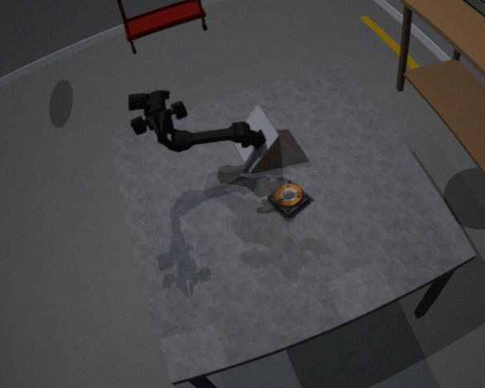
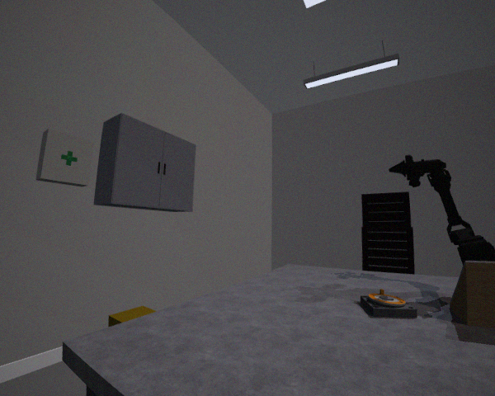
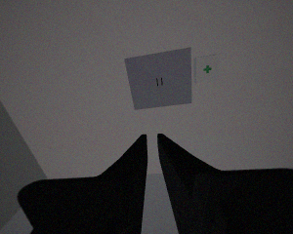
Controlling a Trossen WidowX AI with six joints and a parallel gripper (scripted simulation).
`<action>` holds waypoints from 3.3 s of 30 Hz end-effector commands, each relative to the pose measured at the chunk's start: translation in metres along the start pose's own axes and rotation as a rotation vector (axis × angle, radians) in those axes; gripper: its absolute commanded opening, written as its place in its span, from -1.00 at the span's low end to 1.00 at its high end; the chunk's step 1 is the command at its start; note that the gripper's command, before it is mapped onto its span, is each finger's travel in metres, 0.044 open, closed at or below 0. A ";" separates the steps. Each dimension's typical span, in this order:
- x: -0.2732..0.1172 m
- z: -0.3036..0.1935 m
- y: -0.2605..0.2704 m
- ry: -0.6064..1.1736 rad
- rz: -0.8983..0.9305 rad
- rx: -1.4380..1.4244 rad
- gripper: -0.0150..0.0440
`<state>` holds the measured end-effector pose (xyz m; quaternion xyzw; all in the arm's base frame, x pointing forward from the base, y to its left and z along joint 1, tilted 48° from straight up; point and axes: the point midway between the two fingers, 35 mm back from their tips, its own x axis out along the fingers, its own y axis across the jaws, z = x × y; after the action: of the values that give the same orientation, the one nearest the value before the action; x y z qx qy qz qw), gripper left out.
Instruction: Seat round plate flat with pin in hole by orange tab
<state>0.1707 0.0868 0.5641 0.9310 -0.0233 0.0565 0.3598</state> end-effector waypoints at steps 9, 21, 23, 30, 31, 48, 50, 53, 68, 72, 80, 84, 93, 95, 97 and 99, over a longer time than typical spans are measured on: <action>0.069 0.031 -0.146 -0.129 -0.137 -0.941 -0.49; 0.118 0.165 -0.257 -0.277 -0.612 -1.763 -0.49; 0.120 0.183 -0.266 -0.287 -0.687 -1.841 -0.49; 0.112 0.293 -0.297 -0.294 -1.221 -2.215 -0.49; 0.111 0.297 -0.298 -0.292 -1.247 -2.226 -0.49; 0.030 0.437 -0.295 0.007 -2.323 -2.296 -0.49; 0.028 0.437 -0.295 0.007 -2.323 -2.296 -0.49; 0.028 0.437 -0.295 0.007 -2.323 -2.296 -0.49; 0.028 0.485 -0.290 0.005 -2.323 -2.297 -0.49; 0.029 0.485 -0.291 0.005 -2.323 -2.297 -0.49; 0.040 0.485 -0.292 0.004 -2.322 -2.298 -0.49; 0.045 0.486 -0.293 0.004 -2.322 -2.298 -0.49; 0.055 0.487 -0.298 0.004 -2.321 -2.298 -0.49; 0.057 0.487 -0.300 0.004 -2.321 -2.298 -0.49; 0.059 0.487 -0.302 0.004 -2.321 -2.298 -0.49; 0.061 0.487 -0.304 0.004 -2.320 -2.298 -0.49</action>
<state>0.2962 -0.0185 0.0154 0.2911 -0.6196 0.2754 -0.6749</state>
